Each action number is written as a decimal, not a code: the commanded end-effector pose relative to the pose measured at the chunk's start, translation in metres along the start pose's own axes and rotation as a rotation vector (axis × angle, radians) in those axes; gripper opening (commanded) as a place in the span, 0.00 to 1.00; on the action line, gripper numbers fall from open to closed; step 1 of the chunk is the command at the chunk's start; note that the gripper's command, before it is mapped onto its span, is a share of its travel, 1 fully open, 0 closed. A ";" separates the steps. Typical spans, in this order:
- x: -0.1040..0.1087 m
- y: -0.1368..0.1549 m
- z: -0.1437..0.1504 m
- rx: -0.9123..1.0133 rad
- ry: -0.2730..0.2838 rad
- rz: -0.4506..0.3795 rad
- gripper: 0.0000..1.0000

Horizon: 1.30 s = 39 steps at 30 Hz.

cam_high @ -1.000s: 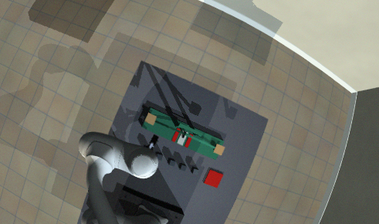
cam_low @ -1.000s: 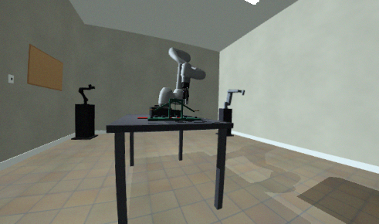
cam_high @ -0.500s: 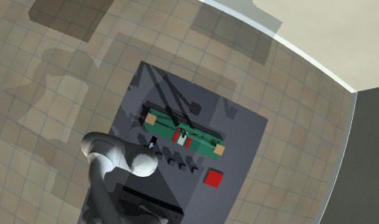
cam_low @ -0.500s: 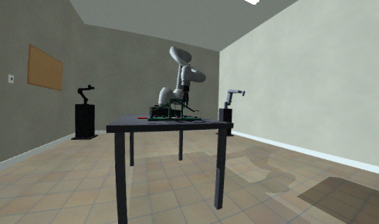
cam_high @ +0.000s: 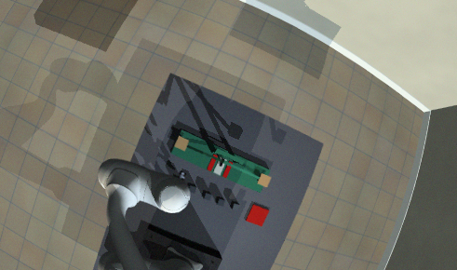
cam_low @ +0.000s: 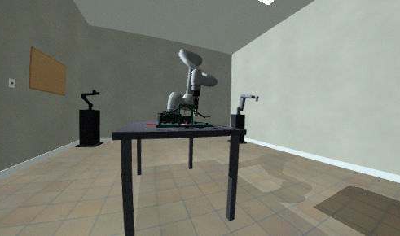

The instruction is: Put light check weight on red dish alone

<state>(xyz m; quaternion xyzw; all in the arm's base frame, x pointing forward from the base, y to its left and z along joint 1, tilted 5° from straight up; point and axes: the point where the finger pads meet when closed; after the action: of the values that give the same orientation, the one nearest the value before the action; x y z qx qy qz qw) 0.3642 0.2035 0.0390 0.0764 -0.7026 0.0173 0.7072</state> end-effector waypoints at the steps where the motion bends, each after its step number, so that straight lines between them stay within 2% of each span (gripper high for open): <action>1: 0.000 0.000 0.000 0.000 0.000 0.000 0.35; 26: -0.001 0.000 0.000 0.000 0.000 0.000 0.35; 39: -0.013 0.000 0.000 0.000 0.000 -0.001 0.35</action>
<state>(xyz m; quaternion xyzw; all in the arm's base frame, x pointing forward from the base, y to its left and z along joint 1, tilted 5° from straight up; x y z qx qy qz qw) 0.3643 0.2045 0.0280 0.0768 -0.7026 0.0171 0.7072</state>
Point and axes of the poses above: the point where the finger pads meet when closed, its own x axis back along the fingers, its own z axis across the jaws, y = z × x, and after that the axes turned 6 degrees about x, right-handed
